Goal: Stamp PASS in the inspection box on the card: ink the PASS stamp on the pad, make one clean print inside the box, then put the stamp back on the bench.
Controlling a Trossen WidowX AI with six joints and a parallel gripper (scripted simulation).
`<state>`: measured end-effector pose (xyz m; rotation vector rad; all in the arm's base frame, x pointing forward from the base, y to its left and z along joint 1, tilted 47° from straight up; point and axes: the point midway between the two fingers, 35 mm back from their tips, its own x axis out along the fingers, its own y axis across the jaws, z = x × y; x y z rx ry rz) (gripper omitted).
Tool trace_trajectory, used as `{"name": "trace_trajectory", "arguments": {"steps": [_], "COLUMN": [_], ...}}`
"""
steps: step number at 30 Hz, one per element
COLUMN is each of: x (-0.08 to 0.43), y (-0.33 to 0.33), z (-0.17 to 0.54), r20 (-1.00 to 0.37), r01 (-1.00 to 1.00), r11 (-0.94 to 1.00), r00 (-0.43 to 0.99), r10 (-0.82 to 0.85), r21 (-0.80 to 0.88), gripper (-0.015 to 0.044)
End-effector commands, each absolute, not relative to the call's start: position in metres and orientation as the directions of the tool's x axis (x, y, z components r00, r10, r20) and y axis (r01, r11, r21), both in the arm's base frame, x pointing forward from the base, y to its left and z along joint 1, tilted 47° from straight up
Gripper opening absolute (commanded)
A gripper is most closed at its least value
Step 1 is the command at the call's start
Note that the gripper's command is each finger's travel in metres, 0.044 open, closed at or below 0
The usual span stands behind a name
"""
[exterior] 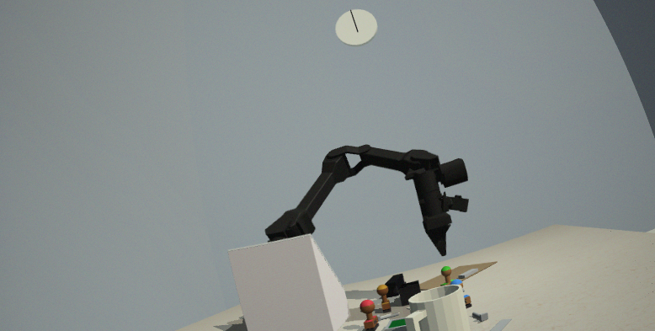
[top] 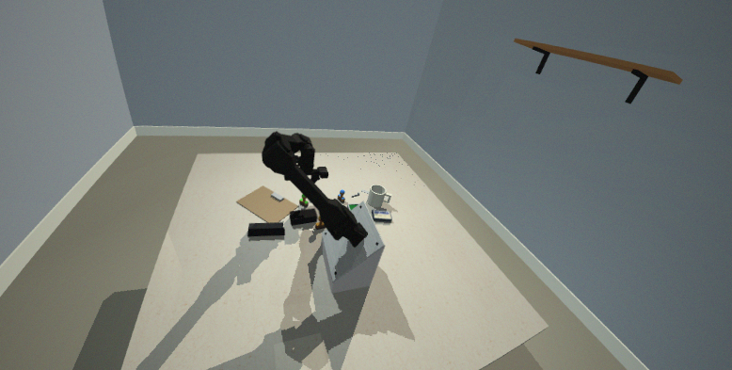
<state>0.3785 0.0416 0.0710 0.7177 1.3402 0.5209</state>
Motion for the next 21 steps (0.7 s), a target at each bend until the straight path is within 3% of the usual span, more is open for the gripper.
{"name": "trace_trajectory", "arguments": {"steps": [1,21], "x": [0.377,0.384], "y": [0.042,0.063], "z": [0.071,0.05], "r20": [-0.68,-0.681], "r01": [0.082,0.082], "r11": [0.677,0.678], "r00": [0.167,0.167], "r10": [0.714,0.713], "r21": [0.732,0.731], "gripper": [0.0211,0.0211]}}
